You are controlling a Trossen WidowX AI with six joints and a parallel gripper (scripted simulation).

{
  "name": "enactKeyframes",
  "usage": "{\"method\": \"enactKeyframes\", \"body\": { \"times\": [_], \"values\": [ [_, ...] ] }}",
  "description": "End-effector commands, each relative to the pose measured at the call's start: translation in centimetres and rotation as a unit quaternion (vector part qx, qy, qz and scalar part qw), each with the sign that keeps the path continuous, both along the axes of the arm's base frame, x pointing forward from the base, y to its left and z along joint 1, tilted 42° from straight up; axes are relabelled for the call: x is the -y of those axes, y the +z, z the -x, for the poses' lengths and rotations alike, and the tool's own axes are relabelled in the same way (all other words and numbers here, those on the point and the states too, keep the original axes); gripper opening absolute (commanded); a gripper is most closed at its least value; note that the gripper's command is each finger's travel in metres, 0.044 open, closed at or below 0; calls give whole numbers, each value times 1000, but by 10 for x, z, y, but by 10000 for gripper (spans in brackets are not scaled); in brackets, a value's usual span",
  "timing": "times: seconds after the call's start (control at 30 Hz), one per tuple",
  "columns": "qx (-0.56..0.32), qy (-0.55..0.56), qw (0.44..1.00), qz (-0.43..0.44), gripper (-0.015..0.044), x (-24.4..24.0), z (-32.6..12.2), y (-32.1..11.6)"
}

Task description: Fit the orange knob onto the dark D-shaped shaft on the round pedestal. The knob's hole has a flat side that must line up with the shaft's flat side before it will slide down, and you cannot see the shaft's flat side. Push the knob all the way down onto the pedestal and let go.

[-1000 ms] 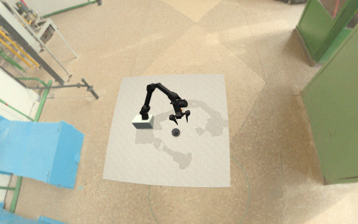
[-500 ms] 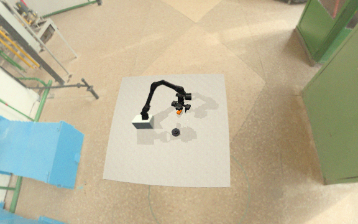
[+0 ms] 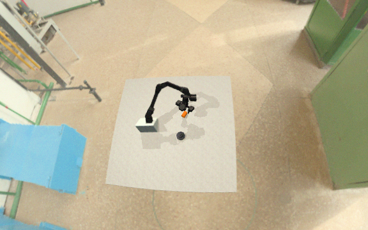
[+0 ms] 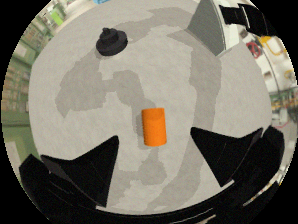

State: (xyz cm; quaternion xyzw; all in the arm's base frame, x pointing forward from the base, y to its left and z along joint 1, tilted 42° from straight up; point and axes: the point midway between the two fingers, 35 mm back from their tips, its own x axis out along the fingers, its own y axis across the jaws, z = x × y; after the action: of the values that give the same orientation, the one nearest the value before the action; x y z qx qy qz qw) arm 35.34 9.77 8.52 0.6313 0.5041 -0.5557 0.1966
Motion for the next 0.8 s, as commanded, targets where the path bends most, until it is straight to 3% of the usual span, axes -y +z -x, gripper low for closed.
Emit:
{"method": "enactKeyframes", "body": {
  "times": [0.0,0.77],
  "values": [
    [-8,0,1000,-3,440,-11,2,-11],
    [-8,0,1000,-4,440,-32,0,-35]
  ]
}}
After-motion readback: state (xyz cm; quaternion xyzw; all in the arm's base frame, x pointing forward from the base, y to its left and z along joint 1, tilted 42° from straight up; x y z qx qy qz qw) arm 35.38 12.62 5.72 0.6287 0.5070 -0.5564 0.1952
